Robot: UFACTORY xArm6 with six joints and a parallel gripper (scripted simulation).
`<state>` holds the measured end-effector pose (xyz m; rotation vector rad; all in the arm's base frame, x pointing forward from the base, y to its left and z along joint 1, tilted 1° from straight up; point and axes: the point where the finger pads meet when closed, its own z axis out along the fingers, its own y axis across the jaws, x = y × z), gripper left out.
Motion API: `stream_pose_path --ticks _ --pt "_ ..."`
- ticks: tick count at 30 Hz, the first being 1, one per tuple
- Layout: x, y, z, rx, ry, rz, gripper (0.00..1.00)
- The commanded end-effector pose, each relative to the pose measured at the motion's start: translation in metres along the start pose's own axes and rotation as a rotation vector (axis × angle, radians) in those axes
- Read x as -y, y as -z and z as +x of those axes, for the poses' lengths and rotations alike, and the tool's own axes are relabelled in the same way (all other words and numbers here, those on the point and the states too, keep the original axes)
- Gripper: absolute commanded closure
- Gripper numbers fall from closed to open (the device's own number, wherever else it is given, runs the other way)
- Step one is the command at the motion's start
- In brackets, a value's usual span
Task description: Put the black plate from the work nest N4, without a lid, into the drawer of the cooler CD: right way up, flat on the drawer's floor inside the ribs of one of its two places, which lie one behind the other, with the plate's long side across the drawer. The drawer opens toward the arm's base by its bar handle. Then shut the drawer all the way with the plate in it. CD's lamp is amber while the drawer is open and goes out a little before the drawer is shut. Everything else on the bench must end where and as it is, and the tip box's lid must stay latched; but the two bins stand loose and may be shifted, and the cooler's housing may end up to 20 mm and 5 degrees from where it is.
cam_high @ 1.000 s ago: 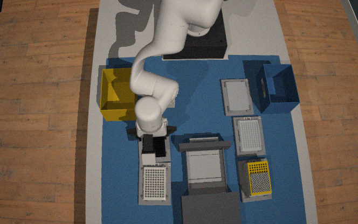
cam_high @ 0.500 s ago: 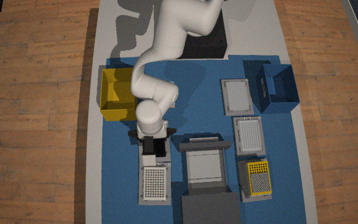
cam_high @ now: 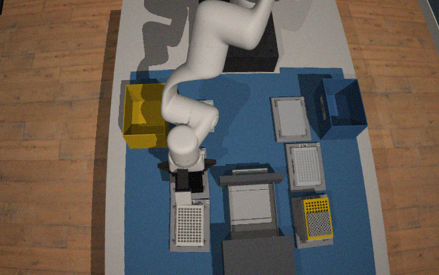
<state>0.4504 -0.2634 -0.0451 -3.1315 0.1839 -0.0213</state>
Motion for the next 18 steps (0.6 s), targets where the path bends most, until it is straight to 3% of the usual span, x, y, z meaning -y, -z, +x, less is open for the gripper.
stream_pose_path --ticks 1,18 --pt "-0.0008 0.0016 0.0017 -0.004 0.0 -0.002 0.0" --pt "-0.0007 -0.0043 0.0017 -0.004 0.0 -0.002 0.0"
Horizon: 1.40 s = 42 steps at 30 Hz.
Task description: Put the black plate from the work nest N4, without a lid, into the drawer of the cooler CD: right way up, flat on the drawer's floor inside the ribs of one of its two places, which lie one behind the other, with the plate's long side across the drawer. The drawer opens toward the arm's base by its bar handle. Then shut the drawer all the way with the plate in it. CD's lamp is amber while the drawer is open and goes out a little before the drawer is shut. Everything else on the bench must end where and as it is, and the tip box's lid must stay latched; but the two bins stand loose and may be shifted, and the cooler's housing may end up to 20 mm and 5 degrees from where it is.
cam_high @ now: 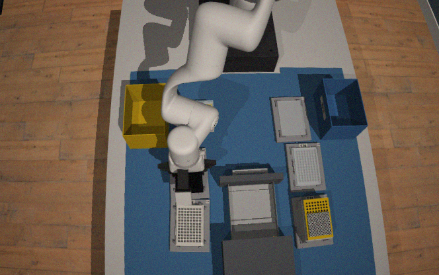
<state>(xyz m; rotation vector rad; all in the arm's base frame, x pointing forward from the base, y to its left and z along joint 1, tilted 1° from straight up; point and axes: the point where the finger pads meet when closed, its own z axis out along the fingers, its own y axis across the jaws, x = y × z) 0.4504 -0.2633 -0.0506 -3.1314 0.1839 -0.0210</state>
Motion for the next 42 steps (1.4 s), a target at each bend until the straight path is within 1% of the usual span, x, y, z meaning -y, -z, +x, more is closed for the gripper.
stream_pose_path --ticks 1,23,41,42 --pt "-0.001 0.0 0.002 -0.005 0.0 -0.002 0.0" --pt "-0.001 -0.013 0.002 -0.005 0.0 -0.002 0.0" --pt "-0.001 -0.013 0.002 -0.005 0.0 -0.002 0.0" --pt "-0.001 -0.012 0.002 -0.005 0.0 -0.002 1.0"
